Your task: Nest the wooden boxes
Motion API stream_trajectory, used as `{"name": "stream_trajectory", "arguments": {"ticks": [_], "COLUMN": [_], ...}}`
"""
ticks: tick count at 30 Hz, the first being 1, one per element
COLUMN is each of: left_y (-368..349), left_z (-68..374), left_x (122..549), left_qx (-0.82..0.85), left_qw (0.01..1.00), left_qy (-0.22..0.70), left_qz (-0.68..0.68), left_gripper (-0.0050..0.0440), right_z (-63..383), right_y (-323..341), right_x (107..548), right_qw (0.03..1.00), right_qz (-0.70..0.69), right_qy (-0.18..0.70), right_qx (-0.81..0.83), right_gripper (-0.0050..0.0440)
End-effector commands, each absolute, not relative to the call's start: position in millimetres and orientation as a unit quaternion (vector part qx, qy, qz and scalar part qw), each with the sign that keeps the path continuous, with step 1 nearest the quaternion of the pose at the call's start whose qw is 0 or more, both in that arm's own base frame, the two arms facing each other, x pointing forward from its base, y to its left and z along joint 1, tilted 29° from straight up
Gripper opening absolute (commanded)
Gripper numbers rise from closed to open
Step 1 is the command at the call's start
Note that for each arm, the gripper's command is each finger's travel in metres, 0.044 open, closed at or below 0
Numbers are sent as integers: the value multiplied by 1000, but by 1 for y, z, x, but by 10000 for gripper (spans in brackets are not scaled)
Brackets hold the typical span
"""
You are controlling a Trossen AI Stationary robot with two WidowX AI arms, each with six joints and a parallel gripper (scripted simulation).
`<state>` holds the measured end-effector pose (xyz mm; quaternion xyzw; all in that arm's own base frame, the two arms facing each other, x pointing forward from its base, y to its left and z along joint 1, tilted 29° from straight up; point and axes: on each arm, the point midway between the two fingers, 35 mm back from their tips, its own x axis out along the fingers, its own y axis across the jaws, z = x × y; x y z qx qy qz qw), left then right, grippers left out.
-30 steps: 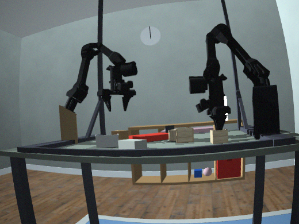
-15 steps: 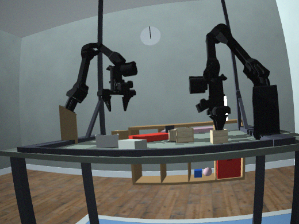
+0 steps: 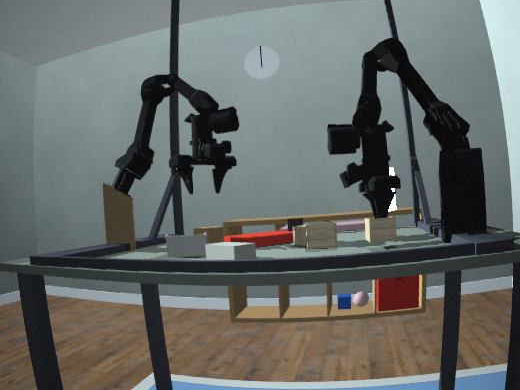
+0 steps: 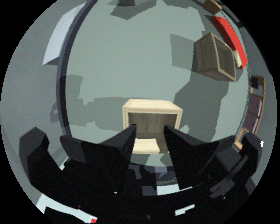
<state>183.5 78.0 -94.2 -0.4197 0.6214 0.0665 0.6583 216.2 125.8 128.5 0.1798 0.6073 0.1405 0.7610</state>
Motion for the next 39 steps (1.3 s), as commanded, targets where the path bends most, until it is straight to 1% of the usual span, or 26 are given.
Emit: {"name": "stream_trajectory", "arguments": {"ticks": [1,5,12,16,22,24,39], "left_y": [95,102,102,100,109,109,120], "left_z": [-72,-56,-53,-59,-50,-50,-20], "left_x": [185,180,179,185,209,209,273], "left_qx": [-411,-411,-412,-417,-418,-418,-417], "left_qw": [671,671,671,664,664,664,665], "left_qy": [613,613,613,616,616,616,616], "left_qz": [70,70,70,68,69,69,69], "left_gripper": [250,250,250,250,250,250,250], "right_z": [134,134,134,134,134,134,134], "right_y": [126,126,126,126,126,126,126], "right_x": [216,216,216,216,216,216,216], "right_qw": [766,766,766,766,766,766,766], "right_qz": [147,147,147,147,147,147,147], "right_qy": [599,599,599,599,599,599,599], "right_qx": [180,180,180,180,180,180,180], "right_gripper": [400,400,400,400,400,400,400]}}
